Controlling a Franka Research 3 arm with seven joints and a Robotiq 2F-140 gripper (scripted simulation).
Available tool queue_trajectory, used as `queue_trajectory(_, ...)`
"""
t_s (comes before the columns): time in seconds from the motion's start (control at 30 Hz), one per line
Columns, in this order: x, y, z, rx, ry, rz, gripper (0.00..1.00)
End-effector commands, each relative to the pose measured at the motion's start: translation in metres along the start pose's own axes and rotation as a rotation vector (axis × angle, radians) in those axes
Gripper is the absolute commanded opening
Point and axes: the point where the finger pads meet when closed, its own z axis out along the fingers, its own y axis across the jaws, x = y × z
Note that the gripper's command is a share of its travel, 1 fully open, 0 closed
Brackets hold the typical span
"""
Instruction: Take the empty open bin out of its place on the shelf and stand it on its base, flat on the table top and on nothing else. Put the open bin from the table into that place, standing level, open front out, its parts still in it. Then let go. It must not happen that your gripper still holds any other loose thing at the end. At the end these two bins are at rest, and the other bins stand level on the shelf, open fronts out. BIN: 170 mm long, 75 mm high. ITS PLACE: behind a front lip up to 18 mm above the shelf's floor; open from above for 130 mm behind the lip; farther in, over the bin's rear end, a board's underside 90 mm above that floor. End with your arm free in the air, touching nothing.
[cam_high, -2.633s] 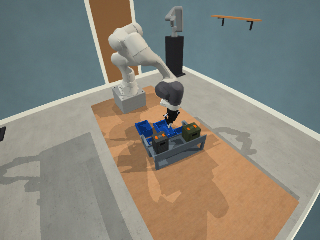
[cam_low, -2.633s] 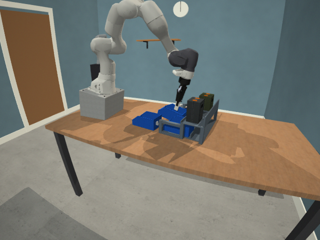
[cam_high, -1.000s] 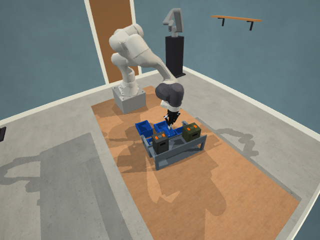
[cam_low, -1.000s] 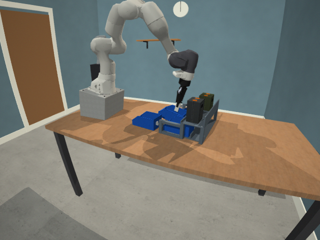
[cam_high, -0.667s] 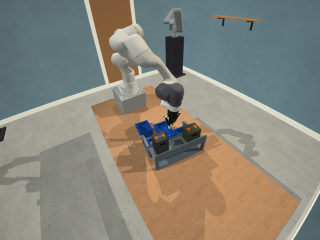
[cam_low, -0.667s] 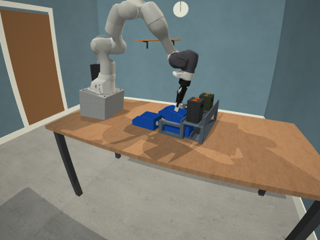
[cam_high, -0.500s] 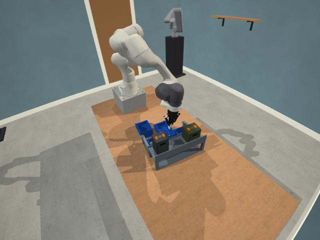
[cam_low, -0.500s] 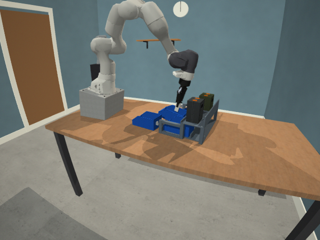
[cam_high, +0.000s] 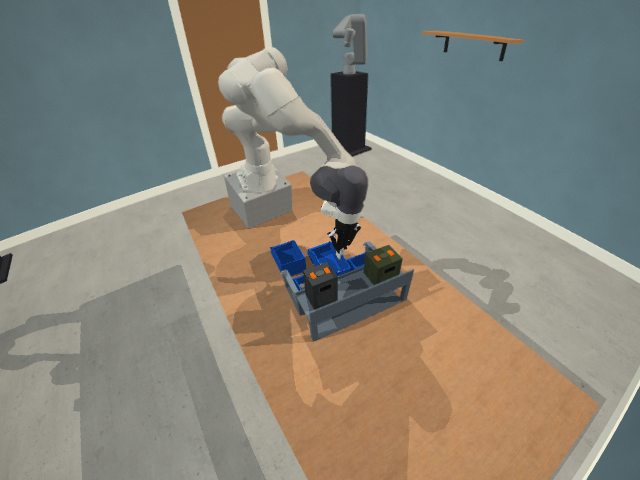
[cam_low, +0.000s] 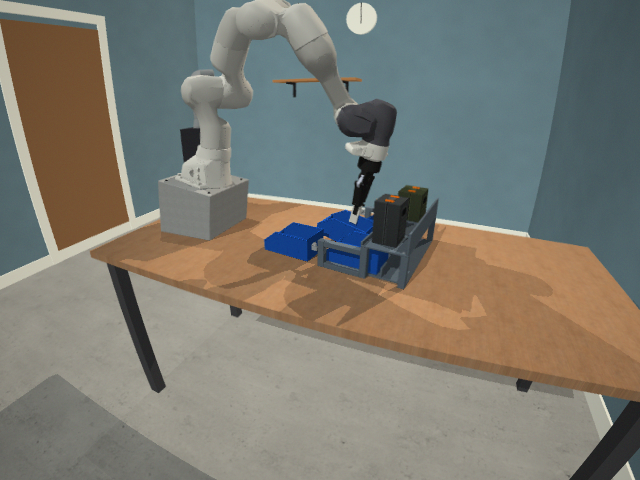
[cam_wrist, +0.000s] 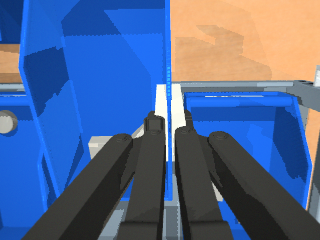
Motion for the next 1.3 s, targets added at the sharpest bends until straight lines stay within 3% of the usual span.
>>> queue_trajectory(0.0,-0.005,0.001,-0.003,0.000,-0.015,0.002,0.00)
queue_trajectory(1.27,-0.019,0.001,-0.003,0.001,-0.057,0.002,0.00)
